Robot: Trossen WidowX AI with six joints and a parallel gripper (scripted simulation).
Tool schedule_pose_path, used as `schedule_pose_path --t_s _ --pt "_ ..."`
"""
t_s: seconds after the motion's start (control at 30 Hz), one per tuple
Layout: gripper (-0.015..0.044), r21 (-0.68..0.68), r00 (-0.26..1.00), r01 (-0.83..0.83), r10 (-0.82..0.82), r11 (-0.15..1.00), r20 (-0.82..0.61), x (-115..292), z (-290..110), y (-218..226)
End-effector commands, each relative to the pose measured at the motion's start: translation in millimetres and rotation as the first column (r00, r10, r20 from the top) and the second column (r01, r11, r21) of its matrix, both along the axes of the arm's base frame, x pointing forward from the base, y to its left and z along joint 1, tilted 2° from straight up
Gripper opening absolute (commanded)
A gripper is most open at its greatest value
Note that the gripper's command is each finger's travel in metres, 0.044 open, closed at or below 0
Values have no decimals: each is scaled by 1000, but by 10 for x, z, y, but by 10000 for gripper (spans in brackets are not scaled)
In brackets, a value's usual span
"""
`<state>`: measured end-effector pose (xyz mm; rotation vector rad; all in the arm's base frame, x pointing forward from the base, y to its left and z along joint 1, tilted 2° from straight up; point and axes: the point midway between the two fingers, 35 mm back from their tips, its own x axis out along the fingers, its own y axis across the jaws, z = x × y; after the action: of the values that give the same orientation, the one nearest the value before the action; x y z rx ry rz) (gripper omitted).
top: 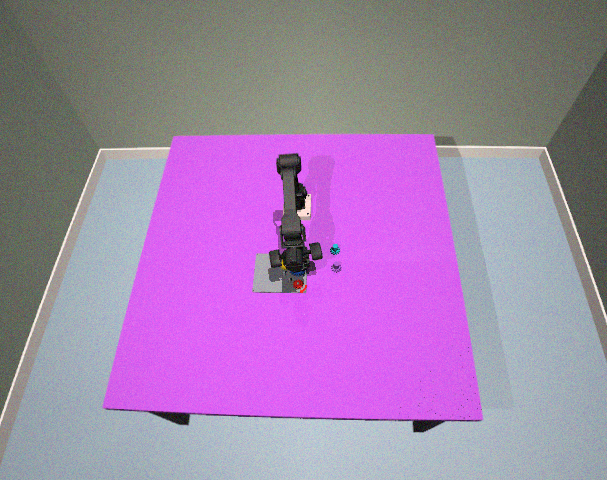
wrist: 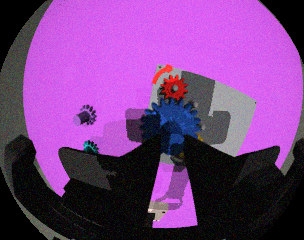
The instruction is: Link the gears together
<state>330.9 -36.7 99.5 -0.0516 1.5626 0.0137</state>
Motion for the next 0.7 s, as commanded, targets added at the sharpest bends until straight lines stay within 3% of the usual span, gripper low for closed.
schedule_pose_path --t_s 0.0,0.67 --pt "0 -7 1000 -3 3 1000 5 -45 -31 -57" --pt "0 -8 1000 -3 3 1000 5 -94 -70 -98"
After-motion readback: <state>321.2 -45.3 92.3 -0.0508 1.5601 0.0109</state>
